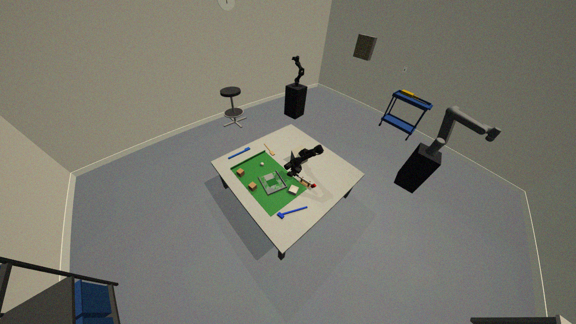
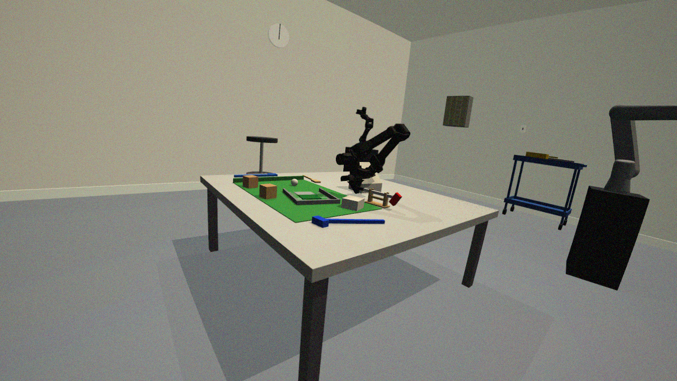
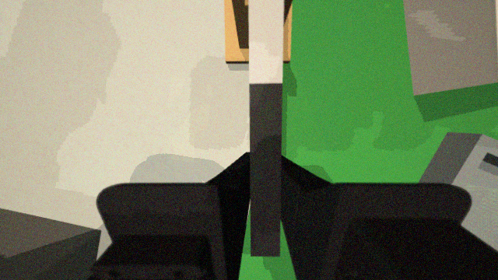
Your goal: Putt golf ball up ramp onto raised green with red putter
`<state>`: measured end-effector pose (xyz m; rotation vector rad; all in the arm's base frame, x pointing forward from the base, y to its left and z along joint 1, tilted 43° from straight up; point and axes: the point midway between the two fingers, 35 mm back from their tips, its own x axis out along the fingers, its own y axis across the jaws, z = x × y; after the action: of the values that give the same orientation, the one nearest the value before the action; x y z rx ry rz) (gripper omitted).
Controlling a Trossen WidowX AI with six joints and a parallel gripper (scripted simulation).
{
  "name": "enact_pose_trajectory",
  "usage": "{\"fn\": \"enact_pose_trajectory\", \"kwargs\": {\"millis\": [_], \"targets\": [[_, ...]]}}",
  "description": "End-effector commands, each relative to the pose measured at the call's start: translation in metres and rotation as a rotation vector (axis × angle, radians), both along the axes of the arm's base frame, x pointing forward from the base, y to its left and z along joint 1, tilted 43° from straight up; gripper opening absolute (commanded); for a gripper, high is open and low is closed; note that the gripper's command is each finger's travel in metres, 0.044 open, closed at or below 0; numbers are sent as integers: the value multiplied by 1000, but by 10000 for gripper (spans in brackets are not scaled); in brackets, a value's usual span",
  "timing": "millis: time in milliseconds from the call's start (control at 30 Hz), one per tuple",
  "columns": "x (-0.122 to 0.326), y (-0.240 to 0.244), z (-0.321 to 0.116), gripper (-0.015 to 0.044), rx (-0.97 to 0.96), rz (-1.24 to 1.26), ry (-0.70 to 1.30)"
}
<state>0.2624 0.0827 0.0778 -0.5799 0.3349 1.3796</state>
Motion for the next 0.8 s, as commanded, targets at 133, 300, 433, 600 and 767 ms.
{"fn": "enact_pose_trajectory", "kwargs": {"millis": [133,300,433,600,767], "targets": [[0,-12,9,0,-9,-1,-2],[-3,-29,25,0,-16,-2,1],[-6,-41,39,0,-17,-2,3],[-13,-56,58,0,-11,-1,3],[-19,-65,73,0,-4,0,2]]}}
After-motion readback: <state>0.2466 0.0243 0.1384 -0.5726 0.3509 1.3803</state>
